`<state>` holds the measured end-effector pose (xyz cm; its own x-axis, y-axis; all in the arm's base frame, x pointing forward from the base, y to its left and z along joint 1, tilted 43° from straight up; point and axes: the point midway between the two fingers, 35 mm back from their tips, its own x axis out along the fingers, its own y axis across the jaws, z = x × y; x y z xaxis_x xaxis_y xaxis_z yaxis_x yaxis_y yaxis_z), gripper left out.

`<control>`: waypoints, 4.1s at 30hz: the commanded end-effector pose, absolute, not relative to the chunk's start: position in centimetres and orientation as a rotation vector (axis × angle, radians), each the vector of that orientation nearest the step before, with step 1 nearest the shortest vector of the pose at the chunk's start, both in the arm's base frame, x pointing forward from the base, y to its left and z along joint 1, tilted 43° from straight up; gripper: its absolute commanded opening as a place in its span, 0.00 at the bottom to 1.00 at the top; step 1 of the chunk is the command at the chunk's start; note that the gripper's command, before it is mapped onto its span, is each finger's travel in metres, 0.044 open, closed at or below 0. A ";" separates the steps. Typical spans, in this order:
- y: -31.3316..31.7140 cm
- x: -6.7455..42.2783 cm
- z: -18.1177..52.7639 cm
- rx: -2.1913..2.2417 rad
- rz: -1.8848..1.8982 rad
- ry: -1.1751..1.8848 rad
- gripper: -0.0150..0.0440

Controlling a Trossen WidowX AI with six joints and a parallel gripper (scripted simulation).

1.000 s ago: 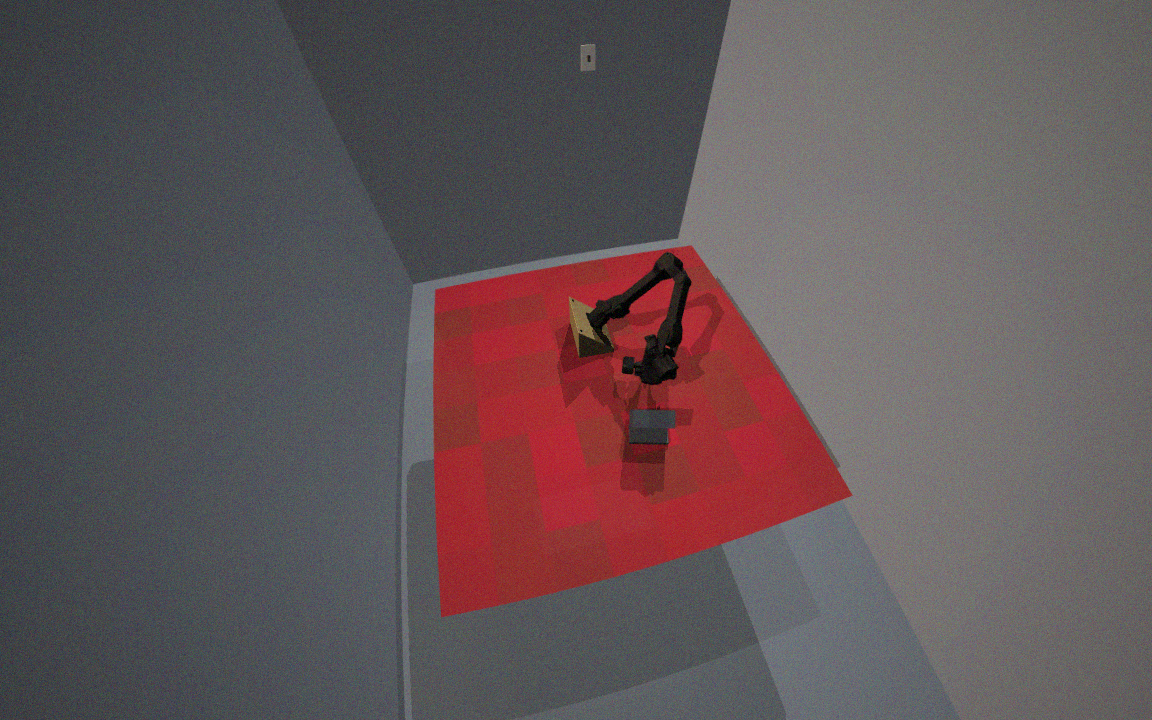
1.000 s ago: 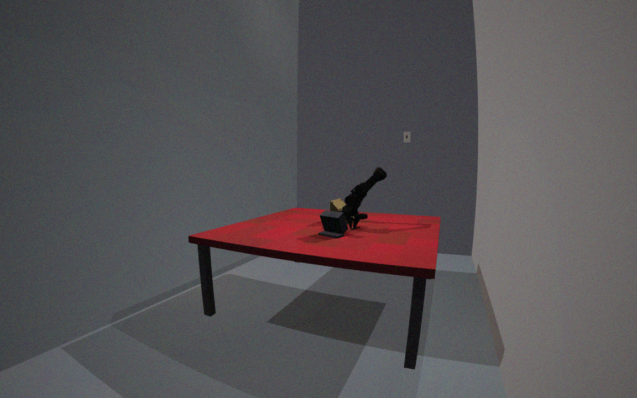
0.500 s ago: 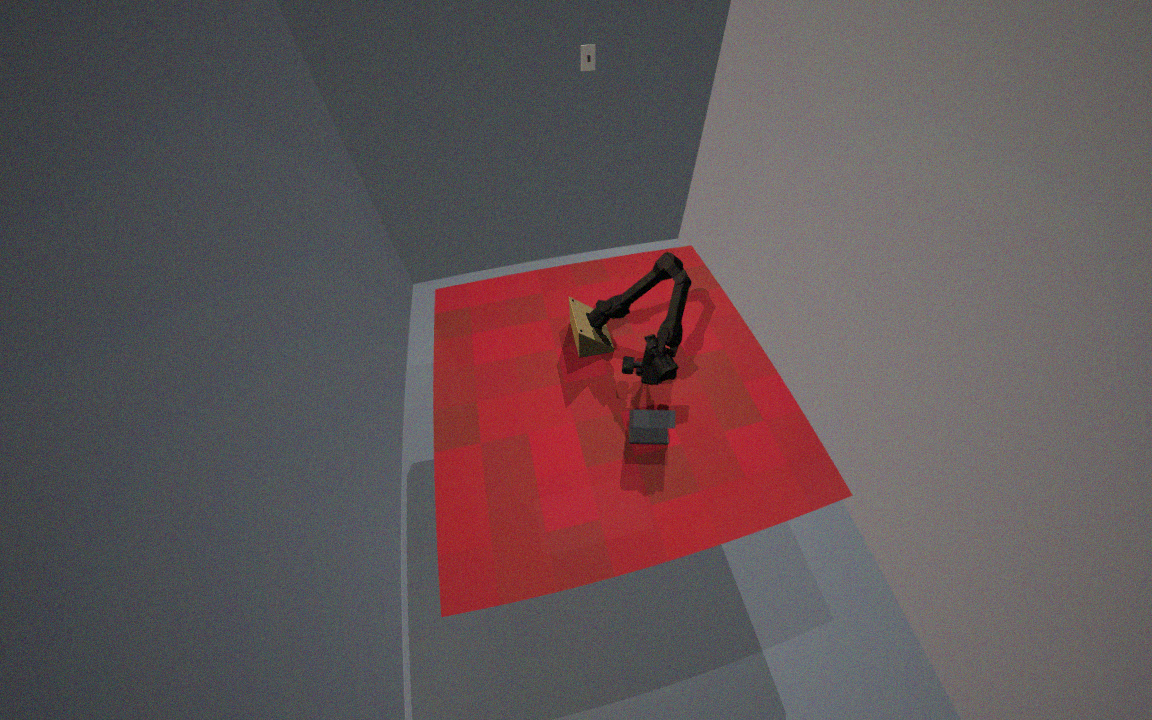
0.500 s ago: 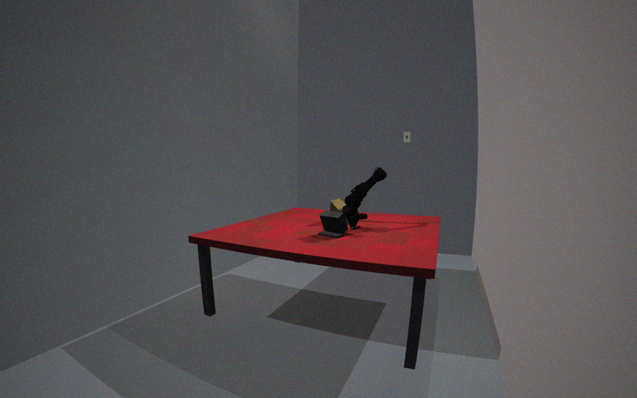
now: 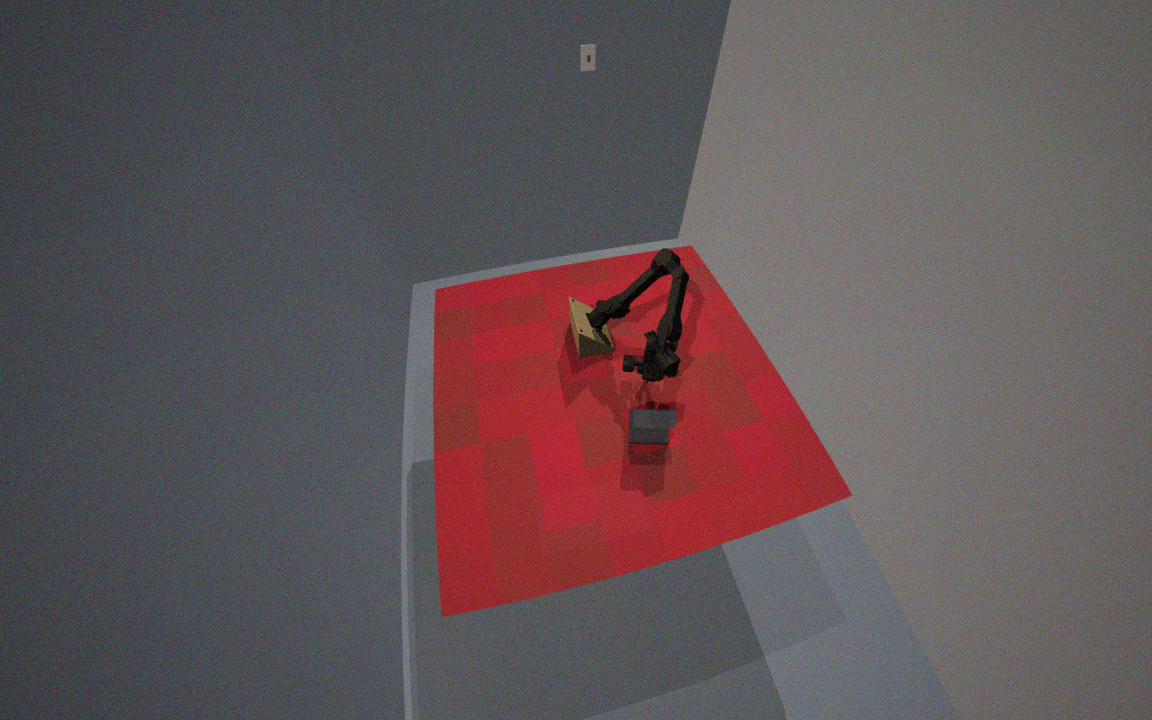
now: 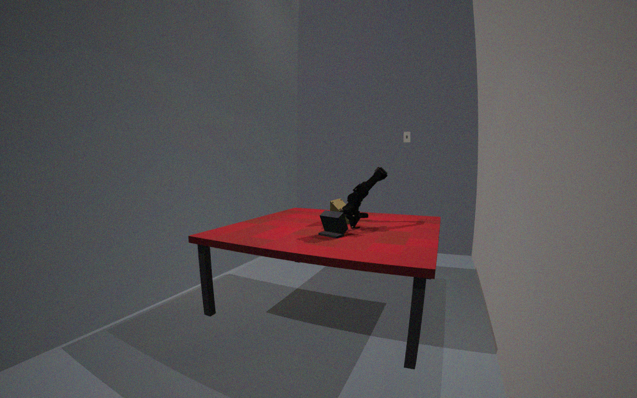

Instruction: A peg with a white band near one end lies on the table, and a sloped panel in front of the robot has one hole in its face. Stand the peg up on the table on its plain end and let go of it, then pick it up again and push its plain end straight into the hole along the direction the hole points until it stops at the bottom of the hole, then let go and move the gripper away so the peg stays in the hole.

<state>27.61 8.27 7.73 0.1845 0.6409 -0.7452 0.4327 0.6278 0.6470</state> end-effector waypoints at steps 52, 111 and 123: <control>7.6 24.8 10.1 0.937 -0.057 1.005 0.34; 8.4 21.3 11.7 0.871 -0.284 0.533 0.34; 8.7 20.6 11.9 0.853 -0.328 0.437 0.34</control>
